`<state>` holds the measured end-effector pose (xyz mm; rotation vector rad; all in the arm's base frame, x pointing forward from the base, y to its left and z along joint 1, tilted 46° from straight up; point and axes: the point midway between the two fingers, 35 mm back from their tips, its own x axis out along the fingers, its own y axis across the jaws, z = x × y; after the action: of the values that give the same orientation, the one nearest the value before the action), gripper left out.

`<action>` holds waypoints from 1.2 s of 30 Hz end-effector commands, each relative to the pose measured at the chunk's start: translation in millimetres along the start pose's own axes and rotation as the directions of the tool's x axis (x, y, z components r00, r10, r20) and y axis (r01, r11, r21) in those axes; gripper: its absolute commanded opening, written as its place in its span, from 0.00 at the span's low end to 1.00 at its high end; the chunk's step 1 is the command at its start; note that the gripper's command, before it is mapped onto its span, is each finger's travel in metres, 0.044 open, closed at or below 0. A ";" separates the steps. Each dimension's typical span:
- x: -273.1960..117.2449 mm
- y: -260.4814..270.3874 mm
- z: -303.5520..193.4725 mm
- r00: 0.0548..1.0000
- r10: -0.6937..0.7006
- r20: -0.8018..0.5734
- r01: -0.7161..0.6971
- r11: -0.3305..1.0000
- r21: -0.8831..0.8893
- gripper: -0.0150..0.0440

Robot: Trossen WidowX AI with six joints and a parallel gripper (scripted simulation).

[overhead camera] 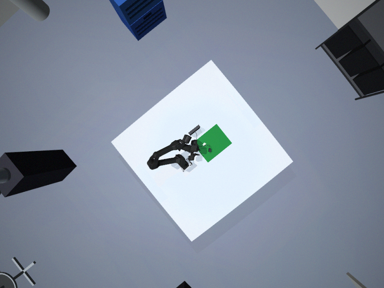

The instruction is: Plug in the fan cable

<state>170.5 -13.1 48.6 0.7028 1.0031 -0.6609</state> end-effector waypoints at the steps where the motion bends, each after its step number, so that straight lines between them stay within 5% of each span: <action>1: -0.1 -1.5 -0.4 0.996 -0.039 -0.079 0.036 0.998 -0.043 0.60; 19: -1.8 -2.9 3.8 0.873 -0.095 -0.478 0.024 0.988 -0.152 0.60; 36: -0.9 4.8 30.3 0.662 0.122 -0.740 -0.191 0.981 -0.009 0.60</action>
<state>184.5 -29.2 59.4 0.9497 1.6871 -0.2007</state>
